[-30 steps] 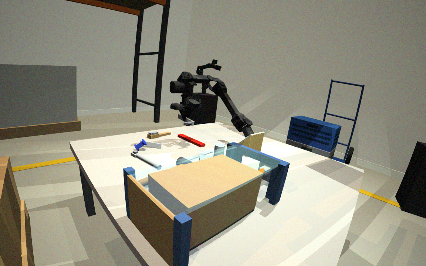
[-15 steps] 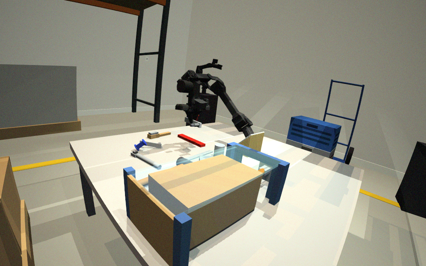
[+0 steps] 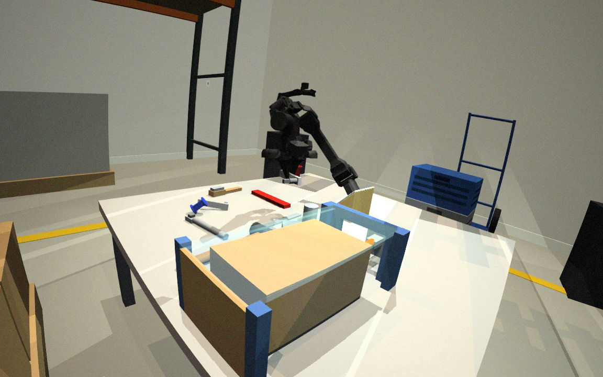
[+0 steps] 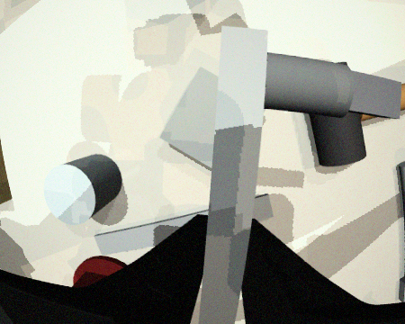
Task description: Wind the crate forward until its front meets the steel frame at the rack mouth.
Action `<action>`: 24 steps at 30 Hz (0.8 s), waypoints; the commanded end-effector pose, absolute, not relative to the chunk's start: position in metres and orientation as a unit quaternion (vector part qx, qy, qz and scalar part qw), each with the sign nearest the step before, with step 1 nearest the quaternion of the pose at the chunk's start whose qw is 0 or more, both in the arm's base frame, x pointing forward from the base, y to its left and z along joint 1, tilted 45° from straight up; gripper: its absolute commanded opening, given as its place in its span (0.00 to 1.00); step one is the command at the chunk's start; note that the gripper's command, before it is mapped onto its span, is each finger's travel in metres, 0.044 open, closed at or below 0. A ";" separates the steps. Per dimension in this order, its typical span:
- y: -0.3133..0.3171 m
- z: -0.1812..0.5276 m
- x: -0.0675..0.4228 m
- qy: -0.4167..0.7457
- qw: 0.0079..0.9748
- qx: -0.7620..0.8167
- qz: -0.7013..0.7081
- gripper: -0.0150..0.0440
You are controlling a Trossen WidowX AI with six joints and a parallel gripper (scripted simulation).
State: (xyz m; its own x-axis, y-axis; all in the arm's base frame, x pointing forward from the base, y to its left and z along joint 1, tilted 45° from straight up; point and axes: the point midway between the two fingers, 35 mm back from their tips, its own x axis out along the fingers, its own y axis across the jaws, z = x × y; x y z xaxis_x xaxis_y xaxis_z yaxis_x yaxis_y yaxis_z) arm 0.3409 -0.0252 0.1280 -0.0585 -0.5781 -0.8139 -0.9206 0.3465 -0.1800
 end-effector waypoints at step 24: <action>0.136 0.000 0.307 0.740 0.515 -0.427 0.060 0.25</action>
